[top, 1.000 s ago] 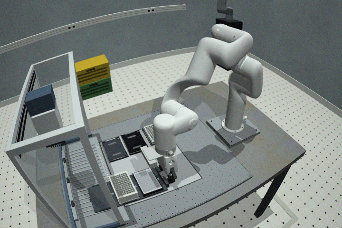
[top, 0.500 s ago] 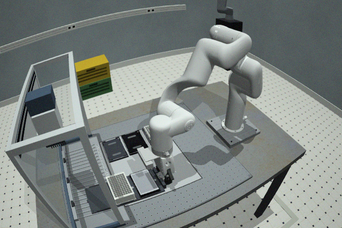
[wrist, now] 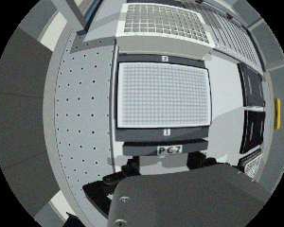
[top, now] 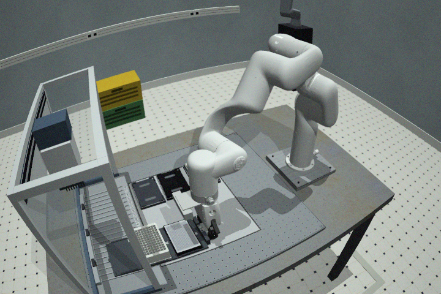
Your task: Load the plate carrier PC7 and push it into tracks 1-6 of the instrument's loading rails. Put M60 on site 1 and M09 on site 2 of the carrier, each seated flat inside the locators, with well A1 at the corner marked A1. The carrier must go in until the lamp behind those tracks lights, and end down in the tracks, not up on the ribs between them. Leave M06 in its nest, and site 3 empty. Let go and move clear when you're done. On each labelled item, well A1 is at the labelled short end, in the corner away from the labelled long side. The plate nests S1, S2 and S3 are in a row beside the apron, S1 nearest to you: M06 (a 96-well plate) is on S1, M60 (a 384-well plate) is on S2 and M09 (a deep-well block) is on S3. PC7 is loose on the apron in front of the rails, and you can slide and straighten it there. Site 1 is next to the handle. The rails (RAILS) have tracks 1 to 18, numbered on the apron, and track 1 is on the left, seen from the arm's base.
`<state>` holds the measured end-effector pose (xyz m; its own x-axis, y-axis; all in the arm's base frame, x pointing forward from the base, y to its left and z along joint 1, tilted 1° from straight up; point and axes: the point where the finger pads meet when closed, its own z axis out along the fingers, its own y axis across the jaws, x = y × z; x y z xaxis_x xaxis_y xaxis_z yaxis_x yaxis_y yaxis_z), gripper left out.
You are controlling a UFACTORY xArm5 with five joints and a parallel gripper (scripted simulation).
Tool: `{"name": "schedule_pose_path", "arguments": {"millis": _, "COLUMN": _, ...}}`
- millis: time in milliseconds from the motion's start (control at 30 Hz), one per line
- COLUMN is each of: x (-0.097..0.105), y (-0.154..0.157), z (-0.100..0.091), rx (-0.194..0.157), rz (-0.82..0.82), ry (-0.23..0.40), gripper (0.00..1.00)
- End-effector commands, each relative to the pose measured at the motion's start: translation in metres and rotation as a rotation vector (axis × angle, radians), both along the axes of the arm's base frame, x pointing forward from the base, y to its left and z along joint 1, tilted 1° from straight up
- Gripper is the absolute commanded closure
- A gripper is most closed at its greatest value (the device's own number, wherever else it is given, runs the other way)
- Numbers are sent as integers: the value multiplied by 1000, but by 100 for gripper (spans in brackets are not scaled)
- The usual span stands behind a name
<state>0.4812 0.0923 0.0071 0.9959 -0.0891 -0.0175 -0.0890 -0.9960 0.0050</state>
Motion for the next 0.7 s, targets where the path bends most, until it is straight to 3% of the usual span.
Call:
{"name": "schedule_pose_path", "arguments": {"millis": 0, "x": 5, "y": 0, "z": 2, "rx": 15, "rz": 0, "ry": -2, "gripper": 19}}
{"name": "schedule_pose_path", "arguments": {"millis": 667, "x": 23, "y": -2, "z": 1, "rx": 15, "rz": 0, "ry": -2, "gripper": 19}}
